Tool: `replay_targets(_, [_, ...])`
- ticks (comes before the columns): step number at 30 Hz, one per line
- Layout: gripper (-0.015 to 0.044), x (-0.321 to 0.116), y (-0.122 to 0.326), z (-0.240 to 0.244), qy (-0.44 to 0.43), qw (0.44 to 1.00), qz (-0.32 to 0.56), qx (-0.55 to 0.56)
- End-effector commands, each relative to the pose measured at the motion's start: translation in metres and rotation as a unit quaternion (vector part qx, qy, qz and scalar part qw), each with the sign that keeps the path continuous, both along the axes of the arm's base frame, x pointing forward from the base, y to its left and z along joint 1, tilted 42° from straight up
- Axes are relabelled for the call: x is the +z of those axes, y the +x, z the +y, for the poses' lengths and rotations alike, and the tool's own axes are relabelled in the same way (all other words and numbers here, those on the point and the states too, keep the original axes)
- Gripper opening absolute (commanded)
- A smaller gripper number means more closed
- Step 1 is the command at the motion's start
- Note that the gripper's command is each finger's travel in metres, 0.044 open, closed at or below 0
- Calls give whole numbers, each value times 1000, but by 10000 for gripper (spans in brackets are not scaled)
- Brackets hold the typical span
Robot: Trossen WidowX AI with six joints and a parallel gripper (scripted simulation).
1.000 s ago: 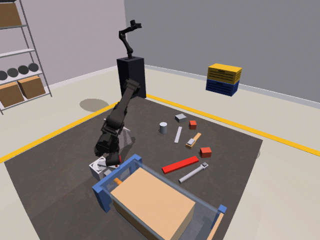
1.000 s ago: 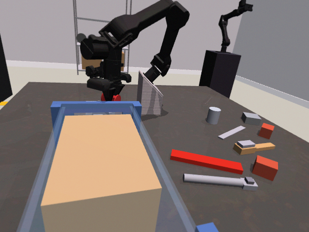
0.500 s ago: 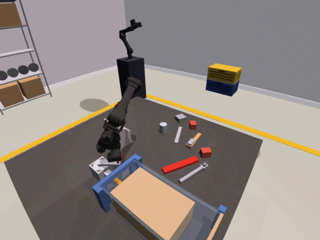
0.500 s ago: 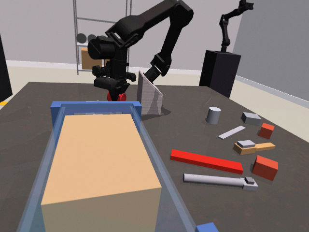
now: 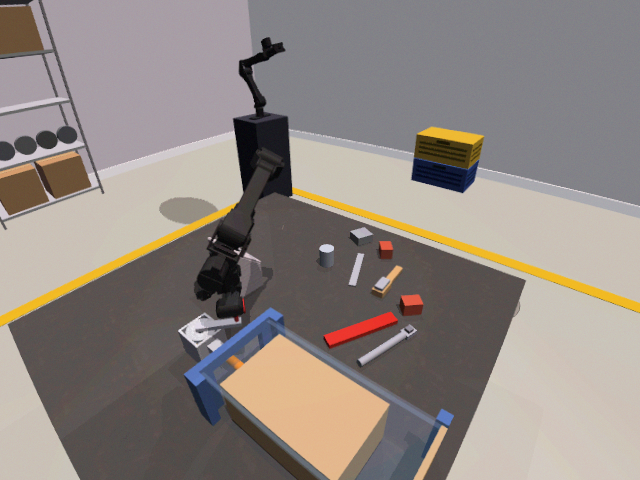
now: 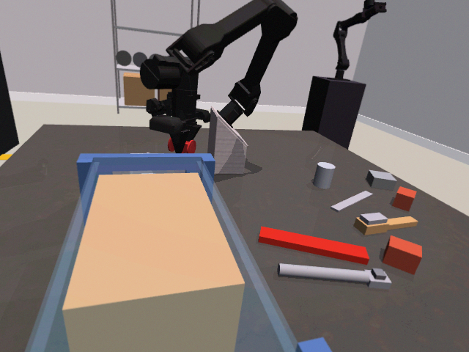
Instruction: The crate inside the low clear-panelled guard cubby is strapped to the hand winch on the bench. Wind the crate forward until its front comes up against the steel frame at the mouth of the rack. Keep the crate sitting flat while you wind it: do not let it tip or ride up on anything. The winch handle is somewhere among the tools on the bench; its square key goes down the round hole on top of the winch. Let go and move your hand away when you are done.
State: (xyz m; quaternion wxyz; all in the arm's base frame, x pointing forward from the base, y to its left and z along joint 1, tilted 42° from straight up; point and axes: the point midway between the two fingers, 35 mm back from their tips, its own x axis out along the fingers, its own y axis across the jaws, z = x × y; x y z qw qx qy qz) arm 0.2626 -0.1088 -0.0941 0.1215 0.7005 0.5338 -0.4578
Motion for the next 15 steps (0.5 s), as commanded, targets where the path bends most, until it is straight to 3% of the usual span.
replay_targets(1, [0, 4, -16, 8, 10, 1000, 17, 1])
replay_targets(15, [0, 7, -36, 12, 10, 1000, 17, 1])
